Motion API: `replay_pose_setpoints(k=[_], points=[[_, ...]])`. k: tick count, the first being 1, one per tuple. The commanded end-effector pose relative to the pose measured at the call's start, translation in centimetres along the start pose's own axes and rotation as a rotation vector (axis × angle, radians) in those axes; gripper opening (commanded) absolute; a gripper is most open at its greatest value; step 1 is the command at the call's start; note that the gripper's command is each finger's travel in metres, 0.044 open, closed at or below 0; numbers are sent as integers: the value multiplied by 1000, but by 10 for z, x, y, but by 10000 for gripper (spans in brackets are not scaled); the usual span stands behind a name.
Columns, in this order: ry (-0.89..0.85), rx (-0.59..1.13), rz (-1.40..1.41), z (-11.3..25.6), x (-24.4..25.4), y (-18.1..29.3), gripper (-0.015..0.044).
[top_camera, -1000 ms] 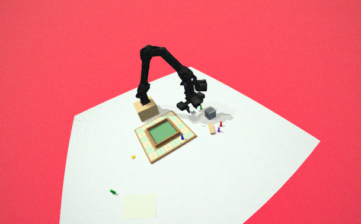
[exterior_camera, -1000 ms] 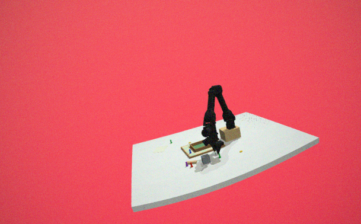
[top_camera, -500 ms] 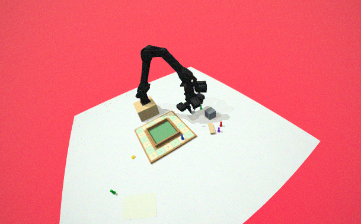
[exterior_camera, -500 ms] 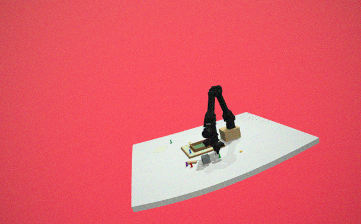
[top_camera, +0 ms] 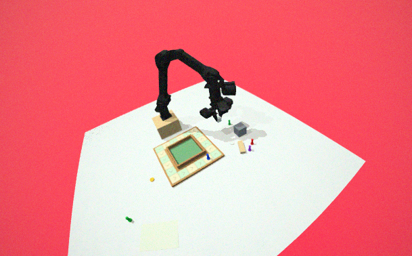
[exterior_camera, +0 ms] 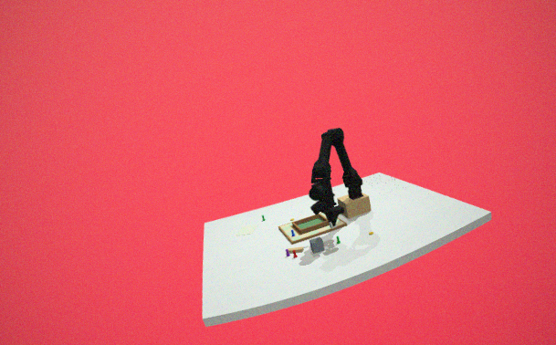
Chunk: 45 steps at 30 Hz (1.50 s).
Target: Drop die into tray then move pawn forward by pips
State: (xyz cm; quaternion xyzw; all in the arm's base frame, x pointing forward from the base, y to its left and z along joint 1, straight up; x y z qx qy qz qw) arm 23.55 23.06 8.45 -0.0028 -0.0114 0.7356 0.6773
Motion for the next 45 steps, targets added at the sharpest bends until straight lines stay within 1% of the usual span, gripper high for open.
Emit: replay_pose_setpoints(k=[1, 4, 6, 12, 29, 45], points=[[-4, -5, -11, 35, 0, 3, 0], [-8, -3, -25, 59, -1, 7, 0], [-9, -3, -28, 65, -2, 9, 0], [-8, -3, -30, 63, -9, 4, 0], [0, -7, -63, 49, -95, -28, 0], [12, -6, -95, 35, -179, -32, 0]])
Point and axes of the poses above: the point midway between the two fingers, 35 mm back from their tips, its own z axis back along the fingers, its own x axis across the jaws, y = z × x, the point moved 6 cm from there along z, back along the fingers, and after that the axes turned 1 degree about z, right-handed, at the moved point
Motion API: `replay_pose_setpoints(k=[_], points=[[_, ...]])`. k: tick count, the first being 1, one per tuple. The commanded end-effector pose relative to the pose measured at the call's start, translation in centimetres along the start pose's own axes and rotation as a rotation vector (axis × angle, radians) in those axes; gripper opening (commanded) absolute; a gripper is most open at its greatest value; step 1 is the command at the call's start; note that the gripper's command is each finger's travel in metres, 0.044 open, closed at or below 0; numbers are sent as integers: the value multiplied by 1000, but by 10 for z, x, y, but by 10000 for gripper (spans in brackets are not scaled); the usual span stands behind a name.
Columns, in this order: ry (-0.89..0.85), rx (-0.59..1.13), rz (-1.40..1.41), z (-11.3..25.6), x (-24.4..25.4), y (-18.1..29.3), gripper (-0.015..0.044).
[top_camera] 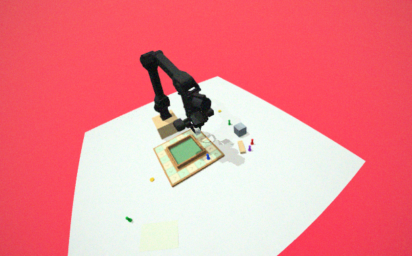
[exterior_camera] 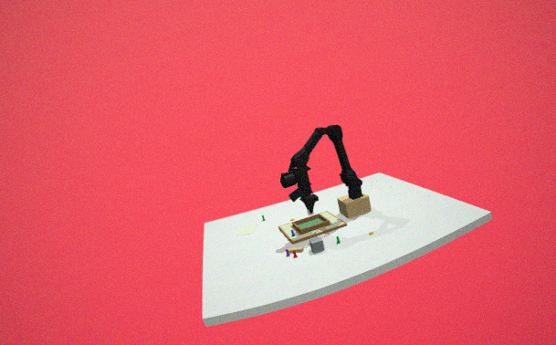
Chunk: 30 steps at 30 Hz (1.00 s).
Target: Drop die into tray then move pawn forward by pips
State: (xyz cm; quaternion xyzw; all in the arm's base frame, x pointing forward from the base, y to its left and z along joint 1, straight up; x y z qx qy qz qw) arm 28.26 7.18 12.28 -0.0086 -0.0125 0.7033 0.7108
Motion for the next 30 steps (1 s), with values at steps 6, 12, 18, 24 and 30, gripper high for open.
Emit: replay_pose_setpoints(k=[6, 12, 18, 24, 30], points=[[5, 4, -13, -9, -47, 3, 0], [6, 3, -24, -15, -76, 7, 0], [7, -2, -28, -17, -87, 10, 0], [18, -183, -26, -25, -86, 16, 0], [24, -386, -24, -34, -85, 22, 0]])
Point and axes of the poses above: the point midway between the two fingers, 35 mm back from their tips, its own z axis back along the fingers, its own x axis across the jaws, y = z × x, the point moved 6 cm from there along z, back along the fingers, and after that the axes turned 1 degree about z, right-handed, at the moved point
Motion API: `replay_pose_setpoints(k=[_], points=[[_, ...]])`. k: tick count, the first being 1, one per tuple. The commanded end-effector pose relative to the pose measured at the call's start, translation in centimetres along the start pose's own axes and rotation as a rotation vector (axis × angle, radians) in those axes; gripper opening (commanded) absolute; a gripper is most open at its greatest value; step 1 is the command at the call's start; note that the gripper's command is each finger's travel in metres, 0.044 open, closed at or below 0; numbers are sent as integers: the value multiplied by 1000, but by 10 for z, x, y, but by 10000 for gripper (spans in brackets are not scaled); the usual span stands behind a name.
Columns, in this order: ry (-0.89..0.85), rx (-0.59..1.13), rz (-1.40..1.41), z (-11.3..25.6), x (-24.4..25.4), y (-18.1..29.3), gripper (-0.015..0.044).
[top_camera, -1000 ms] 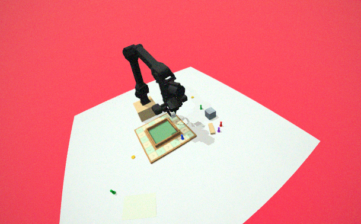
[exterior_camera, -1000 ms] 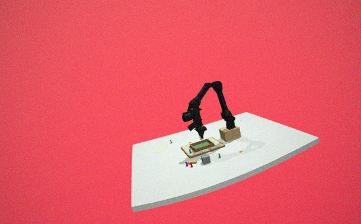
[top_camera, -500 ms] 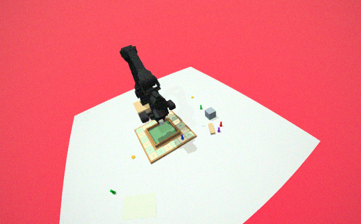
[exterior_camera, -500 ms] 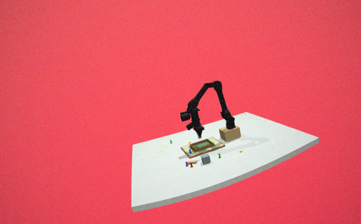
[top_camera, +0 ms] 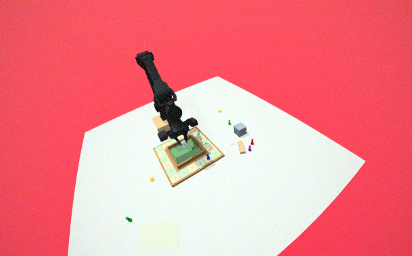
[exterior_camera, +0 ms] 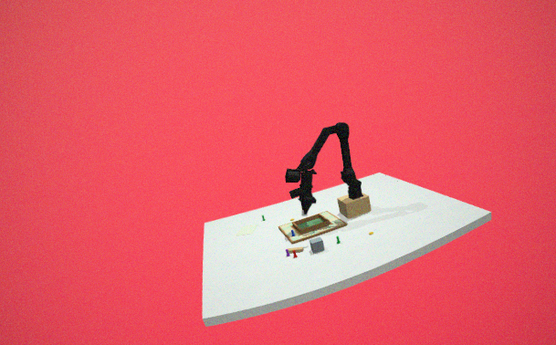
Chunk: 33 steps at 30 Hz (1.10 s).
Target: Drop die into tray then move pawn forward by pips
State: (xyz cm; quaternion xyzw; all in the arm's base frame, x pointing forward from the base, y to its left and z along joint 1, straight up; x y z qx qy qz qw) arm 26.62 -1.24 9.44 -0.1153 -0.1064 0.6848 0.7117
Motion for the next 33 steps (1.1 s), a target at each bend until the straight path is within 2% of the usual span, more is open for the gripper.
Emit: replay_pose_setpoints(k=[1, 14, 19, 28, 33], points=[[6, -135, 2, -6, 0, 9, 0], [9, -553, -1, -15, 1, 30, 0], [9, -559, -1, -15, 1, 30, 0], [9, -557, -1, 22, -2, 55, 0], [9, -556, -1, 24, -2, 59, 0]])
Point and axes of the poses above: the point midway between the two fingers, 35 mm back from their tips, its own z axis back along the fingers, its own x axis across the jaws, y = z × x, the point moved 6 cm from there along z, back along the fingers, and after that the axes turned 1 degree about z, right-handed, at the moved point
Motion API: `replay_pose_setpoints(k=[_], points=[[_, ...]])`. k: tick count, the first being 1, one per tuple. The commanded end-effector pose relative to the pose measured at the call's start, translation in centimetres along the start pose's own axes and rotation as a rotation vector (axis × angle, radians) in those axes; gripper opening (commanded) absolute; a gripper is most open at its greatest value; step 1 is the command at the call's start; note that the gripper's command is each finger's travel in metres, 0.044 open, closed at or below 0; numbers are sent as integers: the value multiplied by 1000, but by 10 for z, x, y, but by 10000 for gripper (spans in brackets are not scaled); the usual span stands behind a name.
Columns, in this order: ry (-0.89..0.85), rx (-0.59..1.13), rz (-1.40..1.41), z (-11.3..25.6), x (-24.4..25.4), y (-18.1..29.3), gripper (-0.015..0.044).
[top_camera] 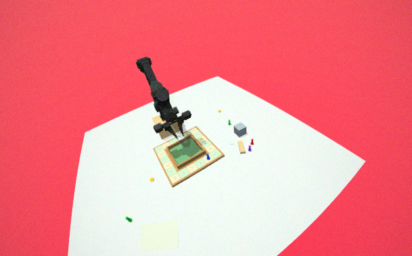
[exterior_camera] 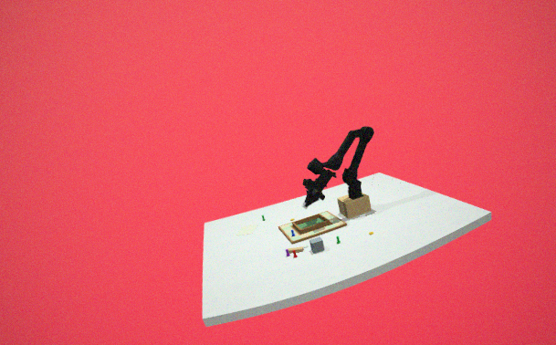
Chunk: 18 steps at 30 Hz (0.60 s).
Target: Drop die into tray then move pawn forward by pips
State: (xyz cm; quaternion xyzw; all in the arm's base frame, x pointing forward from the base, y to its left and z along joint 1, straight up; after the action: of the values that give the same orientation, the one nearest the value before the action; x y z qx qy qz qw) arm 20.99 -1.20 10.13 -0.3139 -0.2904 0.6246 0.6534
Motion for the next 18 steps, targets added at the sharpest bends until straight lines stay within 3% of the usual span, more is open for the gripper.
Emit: replay_pose_setpoints(k=[1, 16, 18], points=[[-4, 12, 4, 4, 0, 6, 0], [0, 8, 0, 3, 0, 4, 0], [0, 8, 0, 3, 0, 4, 53]])
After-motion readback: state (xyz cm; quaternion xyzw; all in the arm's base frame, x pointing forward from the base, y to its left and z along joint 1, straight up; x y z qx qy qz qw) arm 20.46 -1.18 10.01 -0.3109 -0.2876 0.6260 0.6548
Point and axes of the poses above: the point midway between the two fingers, 35 mm back from their tips, its own z axis back along the fingers, its own x axis across the jaws, y = z × x, the point moved 6 cm from there along z, back along the fingers, and after that the axes turned 1 degree about z, right-handed, at the moved point
